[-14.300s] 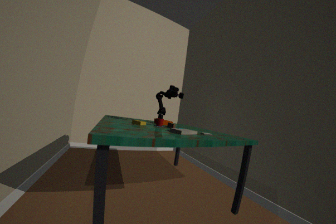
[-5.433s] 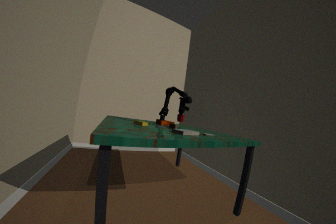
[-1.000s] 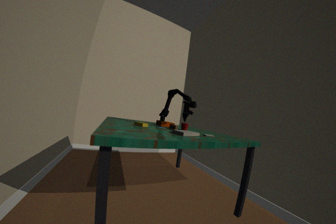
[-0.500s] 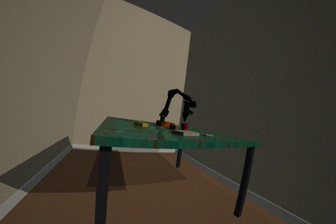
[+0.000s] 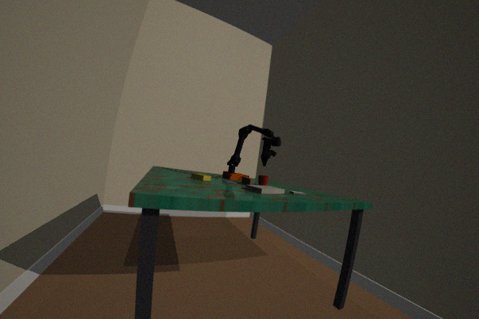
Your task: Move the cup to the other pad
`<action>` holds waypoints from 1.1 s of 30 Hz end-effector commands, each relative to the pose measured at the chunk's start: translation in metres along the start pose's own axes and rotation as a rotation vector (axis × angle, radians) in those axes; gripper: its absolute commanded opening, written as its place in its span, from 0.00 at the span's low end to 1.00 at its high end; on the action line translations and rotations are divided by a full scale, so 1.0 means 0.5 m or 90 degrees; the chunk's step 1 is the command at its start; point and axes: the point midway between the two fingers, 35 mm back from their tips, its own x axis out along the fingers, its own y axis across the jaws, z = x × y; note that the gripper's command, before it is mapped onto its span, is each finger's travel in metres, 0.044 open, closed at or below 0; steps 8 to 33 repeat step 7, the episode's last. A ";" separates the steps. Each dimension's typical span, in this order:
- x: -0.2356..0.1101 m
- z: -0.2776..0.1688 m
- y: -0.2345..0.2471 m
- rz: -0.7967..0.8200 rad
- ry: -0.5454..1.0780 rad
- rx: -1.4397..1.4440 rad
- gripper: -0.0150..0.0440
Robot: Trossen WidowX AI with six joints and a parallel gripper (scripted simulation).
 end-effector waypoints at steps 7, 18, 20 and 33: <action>-0.011 0.000 0.001 -0.002 -0.003 0.000 1.00; -0.011 0.000 0.001 -0.002 -0.003 0.000 1.00; -0.011 0.000 0.001 -0.002 -0.003 0.000 1.00; -0.011 0.000 0.001 -0.002 -0.003 0.000 1.00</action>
